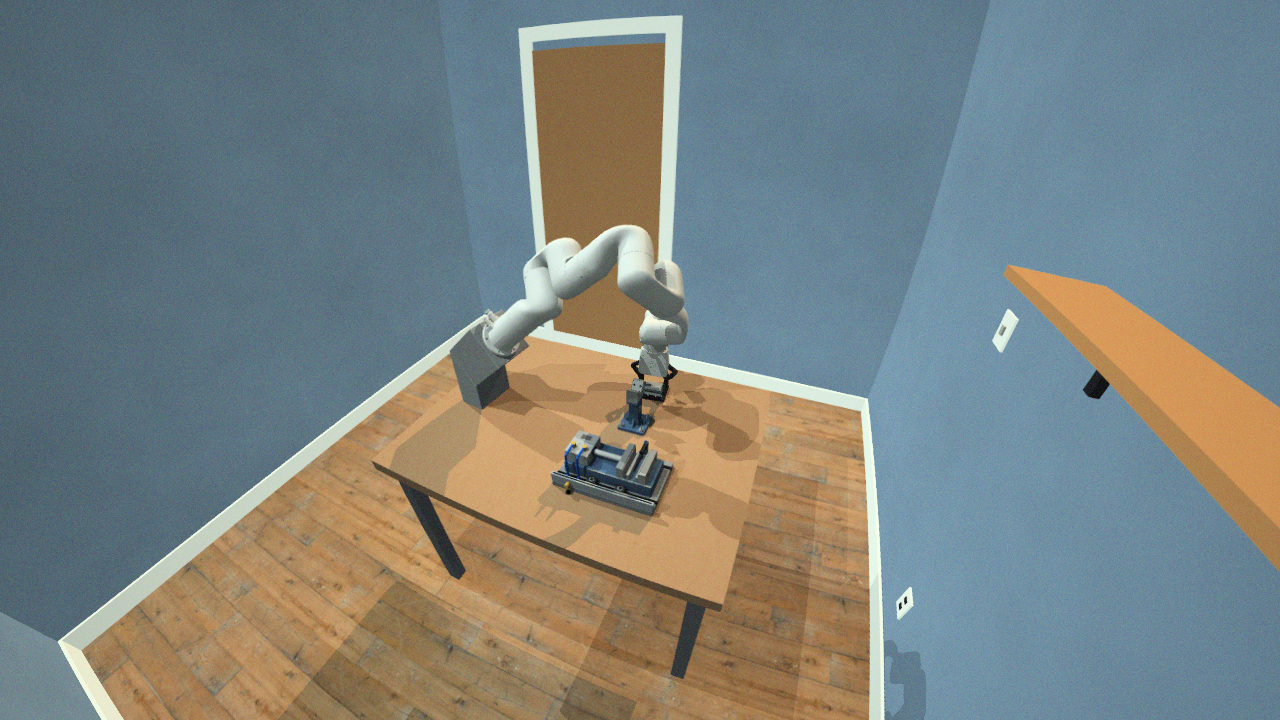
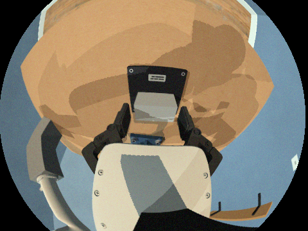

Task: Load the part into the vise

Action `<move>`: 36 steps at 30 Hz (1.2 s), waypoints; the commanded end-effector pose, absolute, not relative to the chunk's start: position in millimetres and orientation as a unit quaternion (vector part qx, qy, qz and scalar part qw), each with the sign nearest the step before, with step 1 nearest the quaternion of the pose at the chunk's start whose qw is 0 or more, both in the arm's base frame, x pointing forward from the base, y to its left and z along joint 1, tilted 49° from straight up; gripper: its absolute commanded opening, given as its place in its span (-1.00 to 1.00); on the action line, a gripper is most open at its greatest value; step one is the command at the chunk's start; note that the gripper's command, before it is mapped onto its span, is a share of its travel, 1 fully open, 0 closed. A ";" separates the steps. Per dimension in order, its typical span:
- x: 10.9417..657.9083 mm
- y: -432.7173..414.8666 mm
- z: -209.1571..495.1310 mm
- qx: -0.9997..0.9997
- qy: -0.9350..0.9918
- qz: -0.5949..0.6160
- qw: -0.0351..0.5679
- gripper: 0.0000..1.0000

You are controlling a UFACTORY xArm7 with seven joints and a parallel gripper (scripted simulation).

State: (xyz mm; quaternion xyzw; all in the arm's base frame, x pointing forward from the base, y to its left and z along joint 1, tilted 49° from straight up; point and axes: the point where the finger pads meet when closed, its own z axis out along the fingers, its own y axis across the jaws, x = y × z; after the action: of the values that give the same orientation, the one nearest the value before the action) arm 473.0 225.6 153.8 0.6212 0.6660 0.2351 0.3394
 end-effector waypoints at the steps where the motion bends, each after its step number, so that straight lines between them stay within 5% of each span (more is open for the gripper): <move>1: 475.9 226.6 152.0 0.621 0.666 0.236 0.339 0.78; 36: 482.2 225.7 146.3 0.621 0.666 0.236 0.339 0.78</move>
State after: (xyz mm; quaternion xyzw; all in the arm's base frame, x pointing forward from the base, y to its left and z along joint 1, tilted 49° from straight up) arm 482.5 224.3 145.5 0.6212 0.6660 0.2351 0.3395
